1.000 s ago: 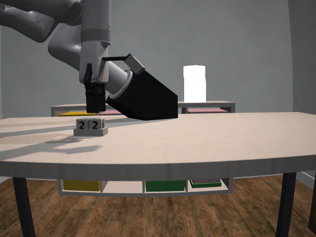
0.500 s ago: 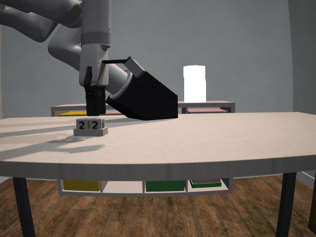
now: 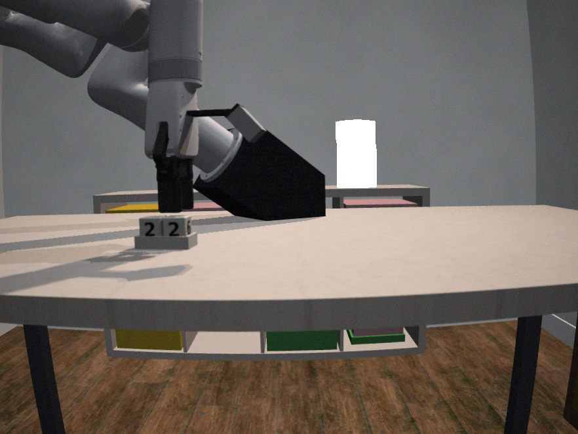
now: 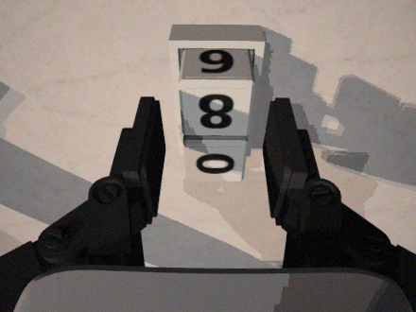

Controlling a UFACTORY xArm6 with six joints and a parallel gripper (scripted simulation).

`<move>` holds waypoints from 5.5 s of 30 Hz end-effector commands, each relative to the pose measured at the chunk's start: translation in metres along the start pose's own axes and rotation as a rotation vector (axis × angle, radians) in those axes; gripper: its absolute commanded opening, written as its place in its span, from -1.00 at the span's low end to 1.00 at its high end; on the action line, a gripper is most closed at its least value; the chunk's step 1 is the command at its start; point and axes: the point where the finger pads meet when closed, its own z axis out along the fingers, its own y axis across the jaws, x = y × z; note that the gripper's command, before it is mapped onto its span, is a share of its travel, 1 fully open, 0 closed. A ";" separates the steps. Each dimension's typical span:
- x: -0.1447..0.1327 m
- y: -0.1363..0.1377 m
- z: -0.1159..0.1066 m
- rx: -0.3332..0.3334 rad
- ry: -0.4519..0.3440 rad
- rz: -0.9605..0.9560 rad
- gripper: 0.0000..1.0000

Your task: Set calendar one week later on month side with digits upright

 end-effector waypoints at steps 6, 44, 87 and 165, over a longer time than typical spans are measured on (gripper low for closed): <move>0.000 0.001 -0.001 -0.001 0.002 0.001 -0.01; 0.001 0.001 -0.001 -0.001 0.002 0.001 -0.01; 0.001 0.002 0.012 -0.001 0.002 0.001 -0.01; 0.001 0.002 0.028 -0.001 0.002 0.001 -0.43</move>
